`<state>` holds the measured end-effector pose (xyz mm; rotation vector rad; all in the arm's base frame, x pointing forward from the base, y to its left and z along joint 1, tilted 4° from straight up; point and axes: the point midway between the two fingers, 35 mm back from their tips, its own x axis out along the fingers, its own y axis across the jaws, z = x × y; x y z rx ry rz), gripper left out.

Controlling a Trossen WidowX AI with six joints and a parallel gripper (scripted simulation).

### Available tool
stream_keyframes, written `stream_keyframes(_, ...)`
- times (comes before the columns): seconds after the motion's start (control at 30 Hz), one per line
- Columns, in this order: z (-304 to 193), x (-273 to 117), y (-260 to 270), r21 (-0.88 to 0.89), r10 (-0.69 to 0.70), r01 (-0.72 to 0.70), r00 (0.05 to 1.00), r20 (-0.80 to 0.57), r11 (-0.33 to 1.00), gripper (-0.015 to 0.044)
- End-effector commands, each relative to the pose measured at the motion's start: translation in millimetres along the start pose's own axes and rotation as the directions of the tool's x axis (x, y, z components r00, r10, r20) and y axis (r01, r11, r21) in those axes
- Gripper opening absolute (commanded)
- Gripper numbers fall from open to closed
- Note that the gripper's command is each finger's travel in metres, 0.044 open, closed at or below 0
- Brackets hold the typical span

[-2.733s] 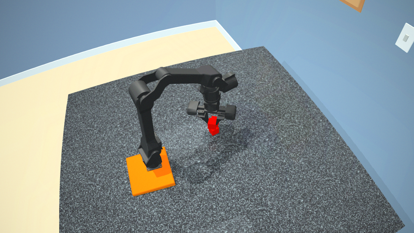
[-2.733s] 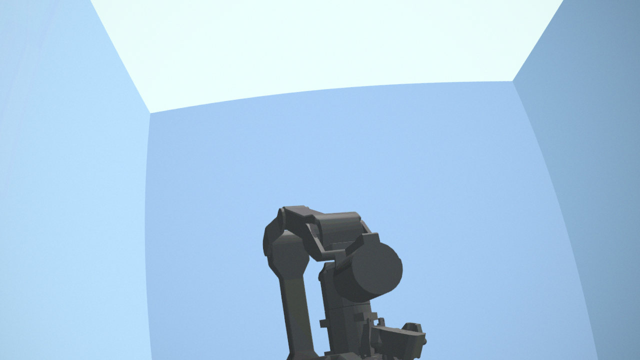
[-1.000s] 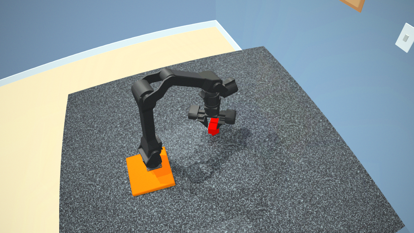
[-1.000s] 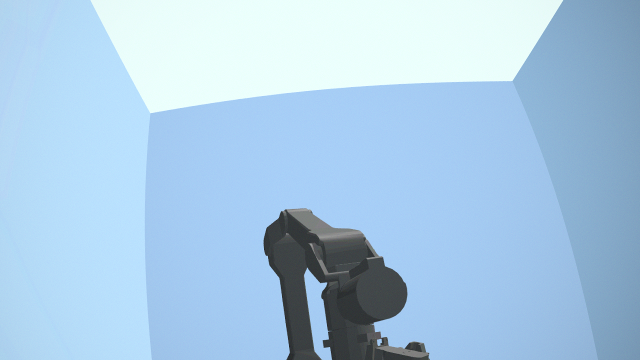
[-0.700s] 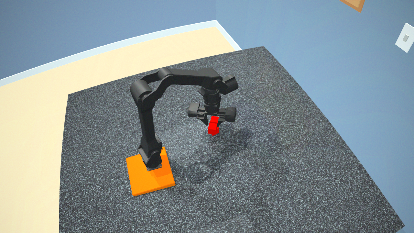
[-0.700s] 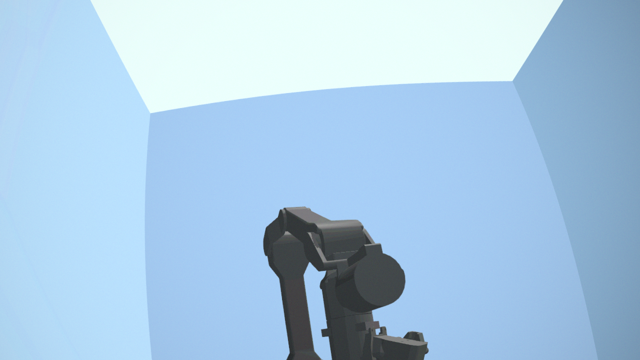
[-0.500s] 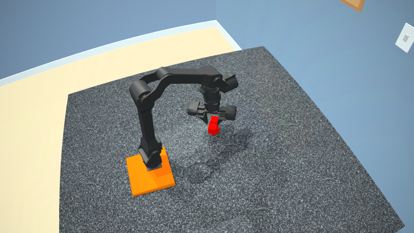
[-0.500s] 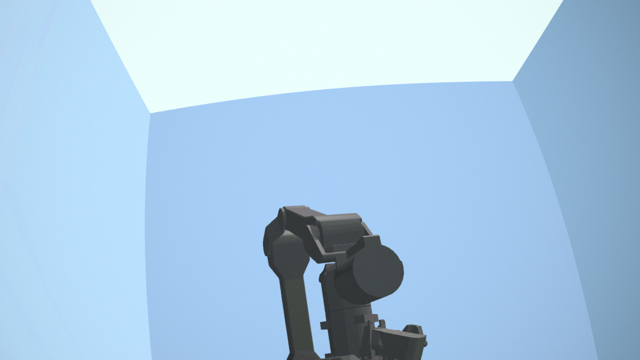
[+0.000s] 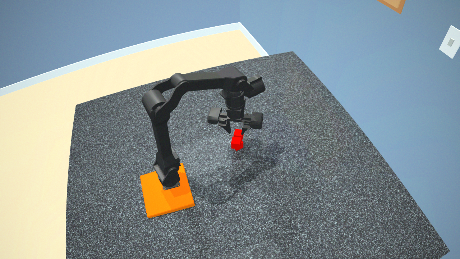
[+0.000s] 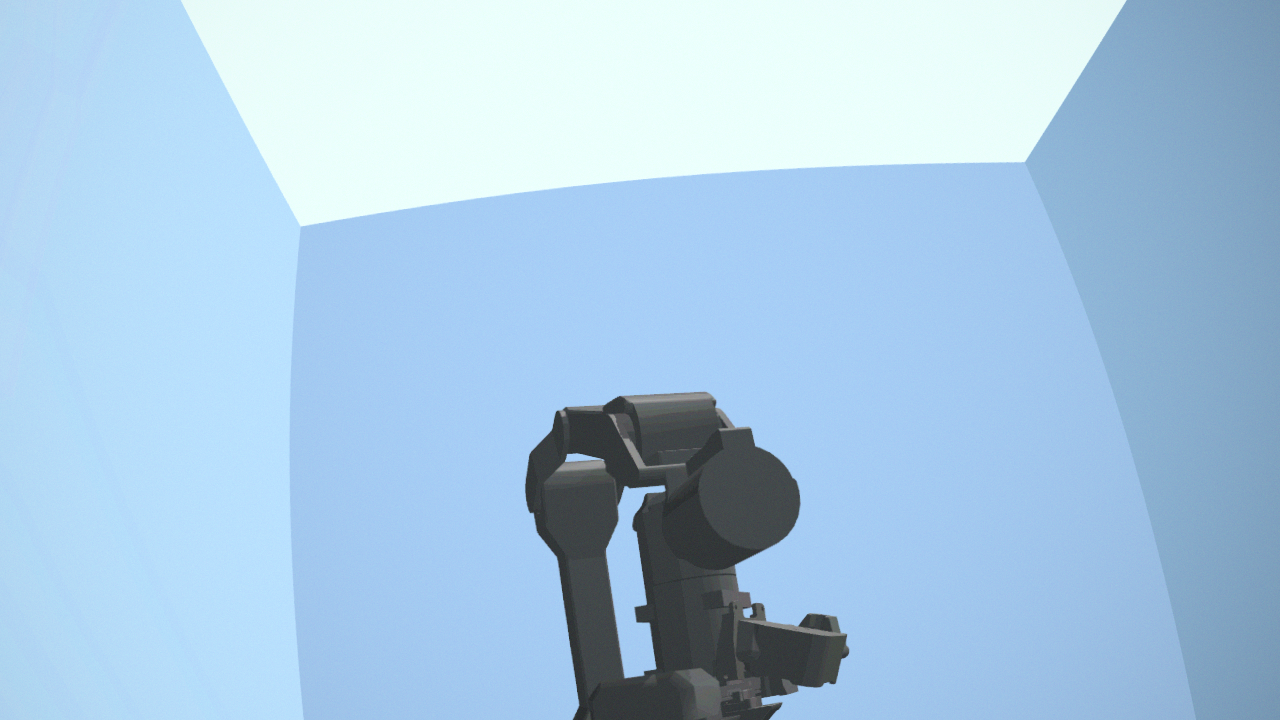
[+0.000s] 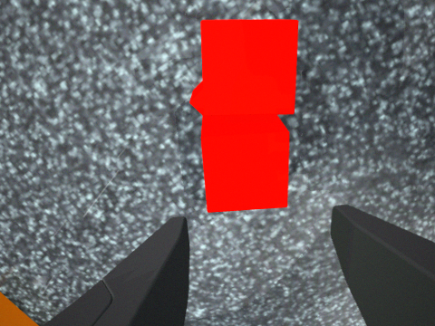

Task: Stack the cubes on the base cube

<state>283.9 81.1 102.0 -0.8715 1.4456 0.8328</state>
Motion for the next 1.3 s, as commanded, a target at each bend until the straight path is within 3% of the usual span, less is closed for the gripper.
stream_keyframes(0.0,0,-8,0,0.004,-0.001,0.001,1.000,0.001,1.000,0.0205)
stream_keyframes(0.2,0,-13,0,0.004,-0.001,0.001,1.000,0.001,1.000,0.0205)
stream_keyframes(0.47,0,-21,0,0.000,-0.002,0.002,1.000,0.002,1.000,0.0400)
stream_keyframes(0.67,9,-21,5,-0.001,-0.001,0.001,1.000,0.003,1.000,0.0400)
stream_keyframes(0.97,96,-25,97,-0.001,0.007,-0.007,1.000,0.010,1.000,0.0400)
stream_keyframes(1.27,97,-25,100,-0.001,0.007,-0.007,1.000,0.010,1.000,0.0400)
